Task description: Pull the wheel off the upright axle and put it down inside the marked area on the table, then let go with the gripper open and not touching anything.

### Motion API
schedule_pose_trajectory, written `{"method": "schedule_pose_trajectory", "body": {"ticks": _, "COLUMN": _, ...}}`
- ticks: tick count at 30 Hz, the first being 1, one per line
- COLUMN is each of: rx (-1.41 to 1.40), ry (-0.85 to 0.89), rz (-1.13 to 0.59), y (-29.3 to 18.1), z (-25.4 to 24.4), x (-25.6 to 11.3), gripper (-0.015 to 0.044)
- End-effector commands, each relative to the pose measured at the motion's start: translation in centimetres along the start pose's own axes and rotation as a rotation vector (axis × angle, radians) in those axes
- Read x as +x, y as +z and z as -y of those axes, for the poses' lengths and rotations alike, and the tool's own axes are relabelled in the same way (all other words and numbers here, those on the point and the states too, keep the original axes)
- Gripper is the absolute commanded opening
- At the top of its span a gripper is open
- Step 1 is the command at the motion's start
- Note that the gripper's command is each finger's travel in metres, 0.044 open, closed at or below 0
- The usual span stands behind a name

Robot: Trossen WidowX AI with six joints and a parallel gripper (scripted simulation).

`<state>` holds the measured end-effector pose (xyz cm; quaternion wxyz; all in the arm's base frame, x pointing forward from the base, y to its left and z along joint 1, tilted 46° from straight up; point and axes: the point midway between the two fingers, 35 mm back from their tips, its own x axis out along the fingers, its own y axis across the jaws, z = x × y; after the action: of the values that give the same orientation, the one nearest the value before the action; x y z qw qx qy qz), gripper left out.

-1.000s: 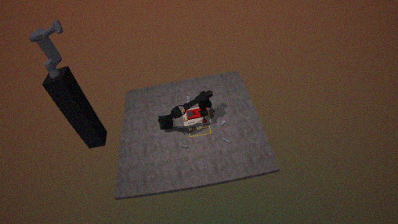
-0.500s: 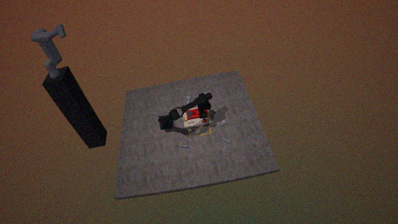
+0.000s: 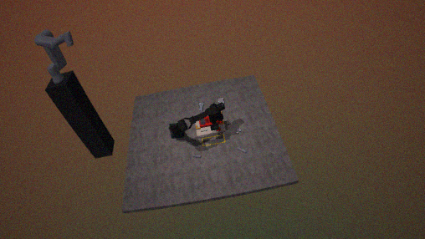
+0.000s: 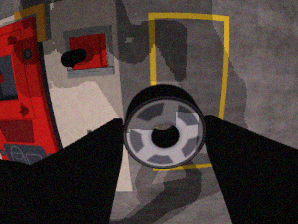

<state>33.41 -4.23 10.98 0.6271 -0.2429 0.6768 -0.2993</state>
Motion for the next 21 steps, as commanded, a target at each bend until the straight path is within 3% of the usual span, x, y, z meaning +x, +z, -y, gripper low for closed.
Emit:
{"method": "schedule_pose_trajectory", "body": {"ticks": 1, "rx": -0.008, "ry": -0.006, "rz": -0.007, "y": -0.9, "z": 1.2, "x": 0.1, "gripper": 0.0000}}
{"method": "schedule_pose_trajectory", "body": {"ticks": 21, "rx": -0.006, "ry": -0.008, "rz": -0.009, "y": -2.8, "z": 3.7, "x": 1.1, "gripper": 0.0000}}
